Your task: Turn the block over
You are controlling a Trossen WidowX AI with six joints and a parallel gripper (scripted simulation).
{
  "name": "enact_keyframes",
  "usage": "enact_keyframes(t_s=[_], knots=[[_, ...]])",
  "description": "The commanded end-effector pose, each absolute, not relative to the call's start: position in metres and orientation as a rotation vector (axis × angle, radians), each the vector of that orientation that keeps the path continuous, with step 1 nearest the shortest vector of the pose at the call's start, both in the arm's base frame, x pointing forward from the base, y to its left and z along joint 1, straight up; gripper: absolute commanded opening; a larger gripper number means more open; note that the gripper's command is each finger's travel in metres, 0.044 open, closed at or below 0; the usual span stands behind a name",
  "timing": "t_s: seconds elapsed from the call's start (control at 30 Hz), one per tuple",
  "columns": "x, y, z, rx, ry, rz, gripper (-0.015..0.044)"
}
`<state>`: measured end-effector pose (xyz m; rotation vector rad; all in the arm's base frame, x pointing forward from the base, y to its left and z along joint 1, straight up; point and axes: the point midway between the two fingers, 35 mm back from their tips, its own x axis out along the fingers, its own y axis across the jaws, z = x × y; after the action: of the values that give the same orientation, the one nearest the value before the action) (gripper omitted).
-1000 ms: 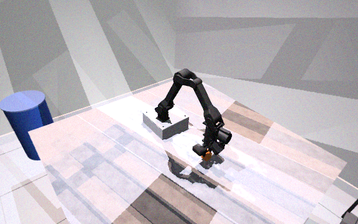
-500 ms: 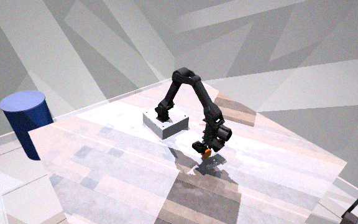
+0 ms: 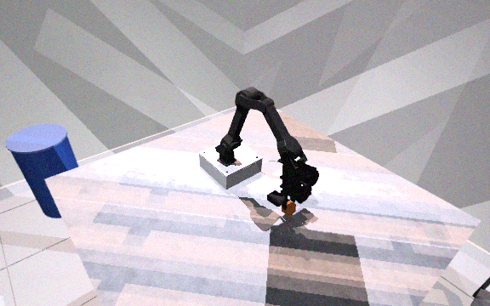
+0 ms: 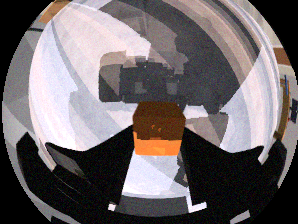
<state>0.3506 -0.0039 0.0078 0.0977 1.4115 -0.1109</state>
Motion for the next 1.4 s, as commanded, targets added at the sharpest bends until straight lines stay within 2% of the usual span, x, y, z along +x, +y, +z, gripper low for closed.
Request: enact_keyframes(t_s=[0.0, 0.63, 0.83, 1.37], knots=[[0.349, -0.004, 0.005, 0.086, 1.34, -0.117, 0.0], [0.343, -0.003, 0.005, 0.07, 1.034, -0.125, 0.0], [0.342, -0.003, 0.005, 0.07, 1.021, -0.125, 0.0], [0.356, -0.003, -0.024, 0.048, 0.811, -0.126, 0.0]])
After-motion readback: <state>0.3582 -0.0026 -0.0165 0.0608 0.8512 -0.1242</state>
